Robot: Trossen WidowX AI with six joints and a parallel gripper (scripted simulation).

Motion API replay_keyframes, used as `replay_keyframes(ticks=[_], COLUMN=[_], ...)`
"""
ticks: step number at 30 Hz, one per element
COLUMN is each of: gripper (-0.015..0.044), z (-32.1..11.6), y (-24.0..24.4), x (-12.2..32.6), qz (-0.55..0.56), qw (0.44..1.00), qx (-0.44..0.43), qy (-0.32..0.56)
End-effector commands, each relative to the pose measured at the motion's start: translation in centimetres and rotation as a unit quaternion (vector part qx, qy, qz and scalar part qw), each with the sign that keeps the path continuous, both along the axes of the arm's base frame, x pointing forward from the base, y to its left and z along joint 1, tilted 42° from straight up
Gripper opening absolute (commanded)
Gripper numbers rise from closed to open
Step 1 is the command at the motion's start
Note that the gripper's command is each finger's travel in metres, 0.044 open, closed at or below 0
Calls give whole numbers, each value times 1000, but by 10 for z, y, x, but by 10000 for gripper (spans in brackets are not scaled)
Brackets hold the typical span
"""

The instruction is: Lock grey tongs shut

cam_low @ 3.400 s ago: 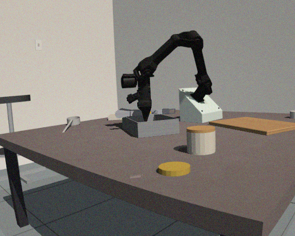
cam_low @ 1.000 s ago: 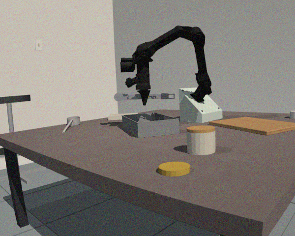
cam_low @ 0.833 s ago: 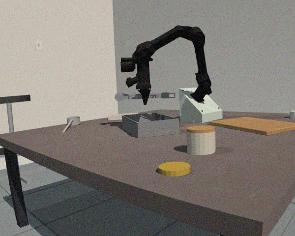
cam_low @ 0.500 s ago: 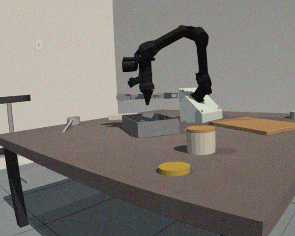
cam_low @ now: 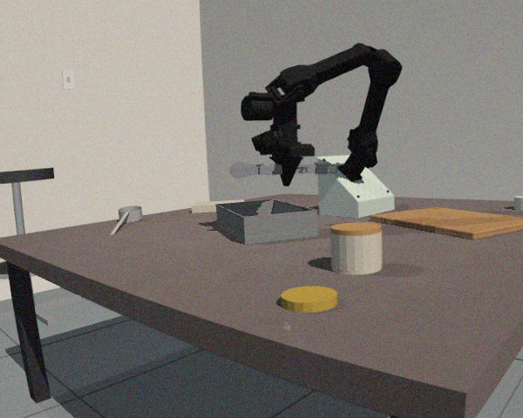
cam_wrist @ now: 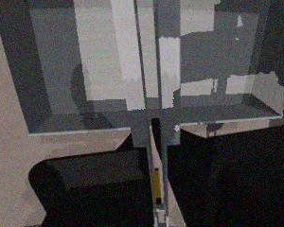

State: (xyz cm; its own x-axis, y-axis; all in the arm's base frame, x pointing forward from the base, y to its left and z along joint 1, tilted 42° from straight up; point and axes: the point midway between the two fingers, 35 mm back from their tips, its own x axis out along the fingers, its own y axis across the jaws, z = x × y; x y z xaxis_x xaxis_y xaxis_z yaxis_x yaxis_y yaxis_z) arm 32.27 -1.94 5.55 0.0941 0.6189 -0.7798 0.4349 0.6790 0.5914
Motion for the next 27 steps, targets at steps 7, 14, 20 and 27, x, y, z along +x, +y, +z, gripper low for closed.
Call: replay_keyframes(ticks=[7, 14, 20, 27], gripper=[-150, -150, -150, -150], z=[44, 73, 90, 95], y=[51, 86, 108, 119], x=[-8, -21, -33, -39], qz=[83, 142, 179, 199], qw=[994, 983, 972, 967], qx=[-3, -1, 3, -6], qy=[-71, -120, -151, -158])
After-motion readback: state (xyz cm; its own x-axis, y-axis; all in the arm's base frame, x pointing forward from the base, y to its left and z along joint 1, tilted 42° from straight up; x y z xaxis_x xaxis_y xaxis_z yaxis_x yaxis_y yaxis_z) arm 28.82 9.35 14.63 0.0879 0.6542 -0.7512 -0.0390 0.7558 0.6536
